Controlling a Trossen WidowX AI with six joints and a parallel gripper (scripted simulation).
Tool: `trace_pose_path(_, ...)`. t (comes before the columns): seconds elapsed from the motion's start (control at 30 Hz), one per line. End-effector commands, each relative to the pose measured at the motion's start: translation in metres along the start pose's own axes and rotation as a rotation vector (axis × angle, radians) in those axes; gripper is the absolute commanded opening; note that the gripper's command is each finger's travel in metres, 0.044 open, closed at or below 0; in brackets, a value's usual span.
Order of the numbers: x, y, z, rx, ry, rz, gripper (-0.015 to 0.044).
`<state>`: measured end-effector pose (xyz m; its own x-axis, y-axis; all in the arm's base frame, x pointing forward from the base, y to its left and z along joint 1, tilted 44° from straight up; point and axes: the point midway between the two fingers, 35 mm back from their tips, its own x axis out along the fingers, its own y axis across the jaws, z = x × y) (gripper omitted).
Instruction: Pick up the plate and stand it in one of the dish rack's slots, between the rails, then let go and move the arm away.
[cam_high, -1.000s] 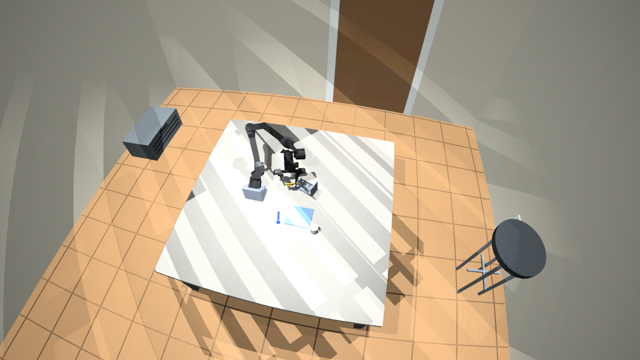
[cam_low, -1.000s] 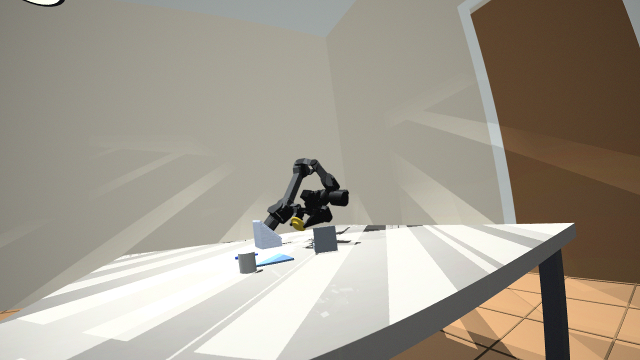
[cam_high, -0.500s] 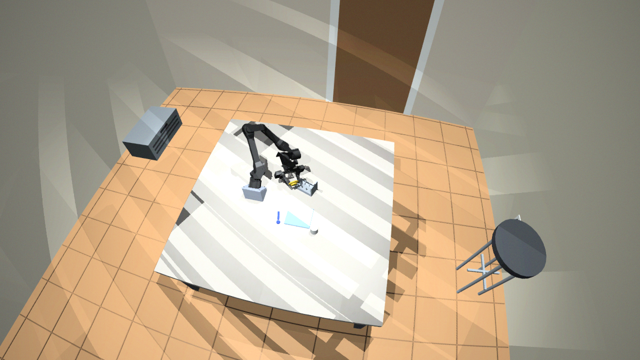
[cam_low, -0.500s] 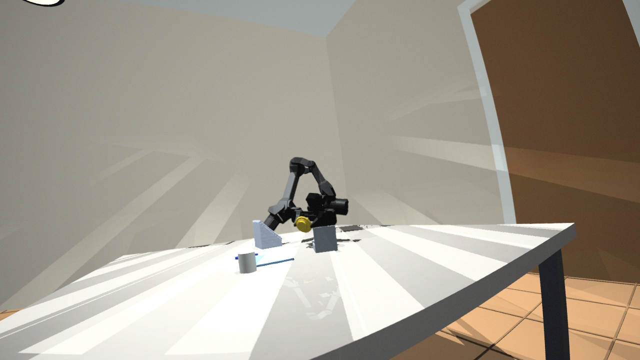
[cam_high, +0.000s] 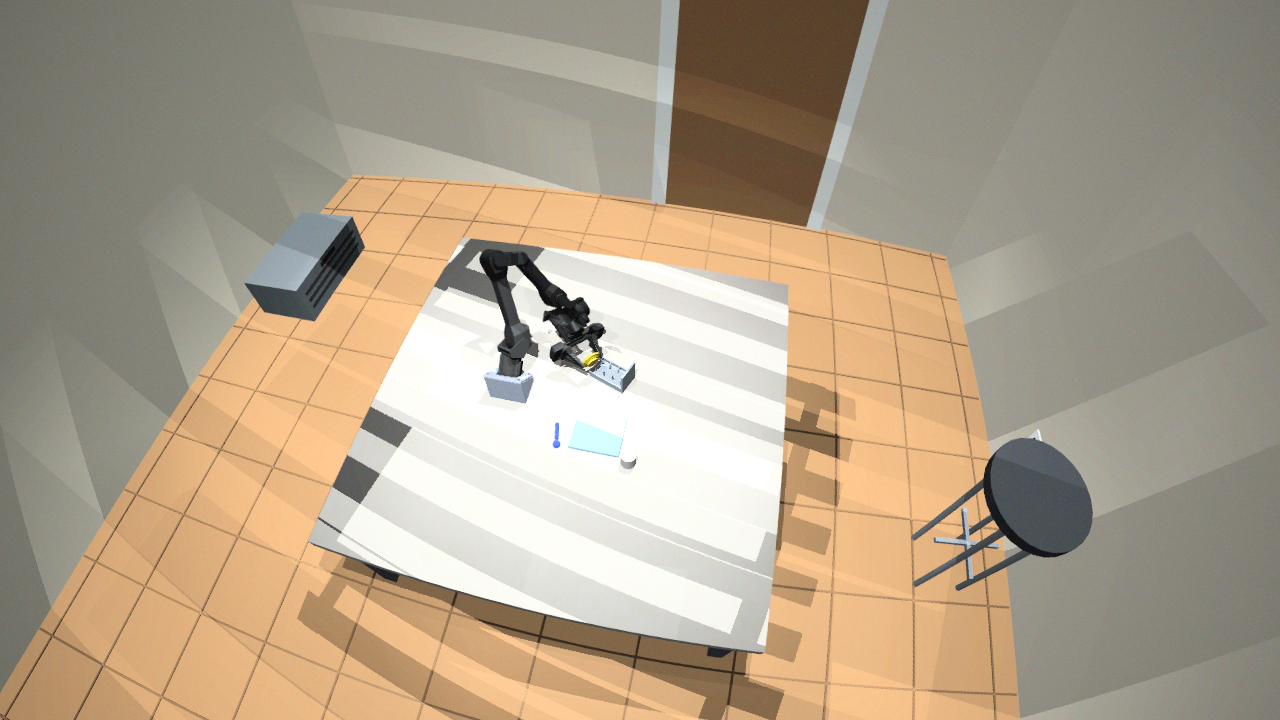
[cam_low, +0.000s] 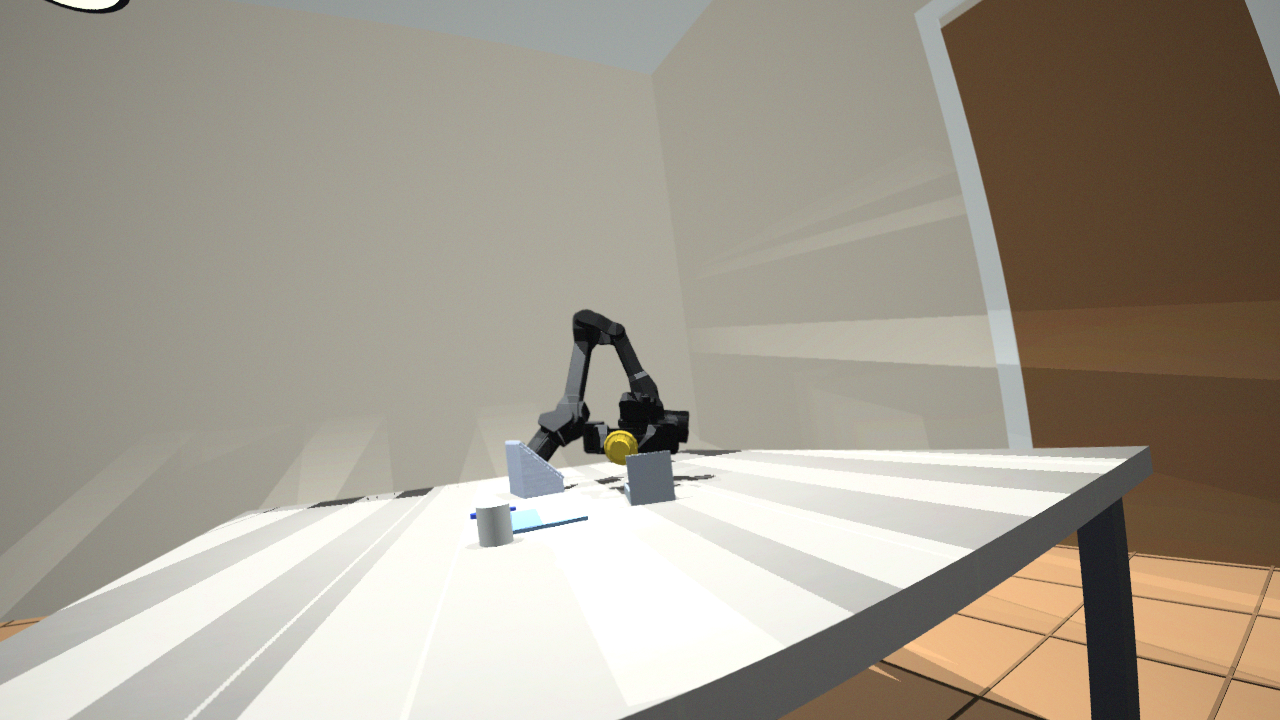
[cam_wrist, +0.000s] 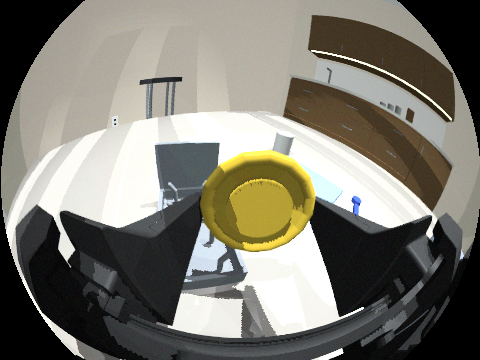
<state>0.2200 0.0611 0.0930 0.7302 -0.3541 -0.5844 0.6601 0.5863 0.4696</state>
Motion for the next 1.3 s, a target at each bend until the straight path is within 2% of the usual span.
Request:
trace_pose_path(0.0,-0.006,0.004,0.0,0.011,-0.044,0.07,0.0)
trace_pose_path(0.53,-0.034,0.014,0.002,0.072,-0.211,0.328,0.0)
trace_pose_path(1.27,-0.019,0.021,-0.017,0.071,-0.209,0.328,0.0)
